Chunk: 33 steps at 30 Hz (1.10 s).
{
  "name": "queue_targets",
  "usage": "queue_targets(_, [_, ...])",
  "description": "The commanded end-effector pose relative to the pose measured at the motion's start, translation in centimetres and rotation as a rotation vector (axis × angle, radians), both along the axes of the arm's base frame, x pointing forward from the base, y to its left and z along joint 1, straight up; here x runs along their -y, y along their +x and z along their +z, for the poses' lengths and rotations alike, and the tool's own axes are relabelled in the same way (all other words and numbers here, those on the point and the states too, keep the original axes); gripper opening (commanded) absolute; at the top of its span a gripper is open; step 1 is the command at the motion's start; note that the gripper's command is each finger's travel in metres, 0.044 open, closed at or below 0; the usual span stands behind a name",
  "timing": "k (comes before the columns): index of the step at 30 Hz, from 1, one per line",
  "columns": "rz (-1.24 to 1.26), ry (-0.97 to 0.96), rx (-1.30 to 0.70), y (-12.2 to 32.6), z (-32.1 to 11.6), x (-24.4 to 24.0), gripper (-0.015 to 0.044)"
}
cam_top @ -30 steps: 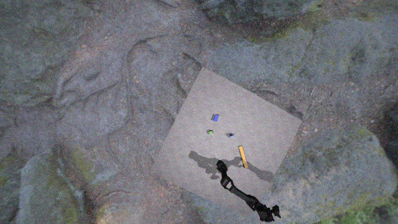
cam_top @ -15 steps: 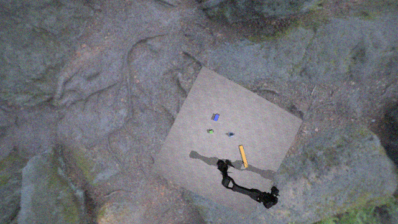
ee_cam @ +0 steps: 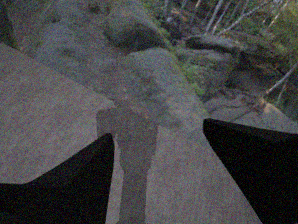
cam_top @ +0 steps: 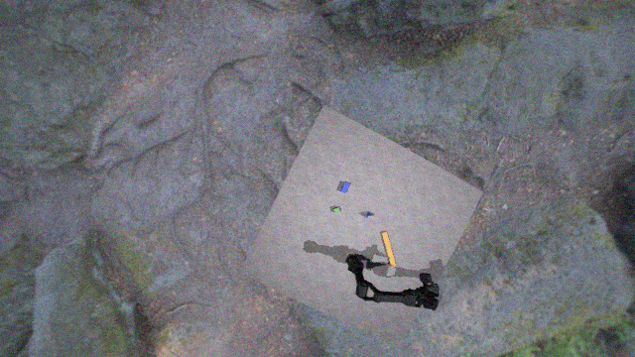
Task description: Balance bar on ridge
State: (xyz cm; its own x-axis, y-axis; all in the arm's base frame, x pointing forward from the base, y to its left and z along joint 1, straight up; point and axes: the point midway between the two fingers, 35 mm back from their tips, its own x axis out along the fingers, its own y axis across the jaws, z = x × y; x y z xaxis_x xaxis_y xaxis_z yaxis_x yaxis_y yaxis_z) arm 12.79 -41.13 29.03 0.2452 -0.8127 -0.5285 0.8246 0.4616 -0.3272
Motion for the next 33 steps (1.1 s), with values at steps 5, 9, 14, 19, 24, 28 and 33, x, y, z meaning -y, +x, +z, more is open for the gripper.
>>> queue_targets(5, [0.260, 0.136, -0.247, 3.7, -5.2, -3.8, 0.0315])
queue_targets(9, [0.404, 0.193, -0.367, 5.2, -7.5, -6.1, 0.0315])
queue_targets(14, [0.596, 0.258, -0.512, 6.6, -10.1, -9.2, 0.0315])
queue_targets(19, [0.800, 0.316, -0.649, 7.6, -12.4, -12.5, 0.0315])
queue_targets(24, [1.013, 0.368, -0.778, 8.0, -14.3, -16.0, 0.0315])
queue_targets(28, [1.190, 0.406, -0.874, 8.0, -15.6, -18.8, 0.0315])
queue_targets(33, [1.419, 0.449, -0.984, 7.6, -16.9, -22.2, 0.0315])
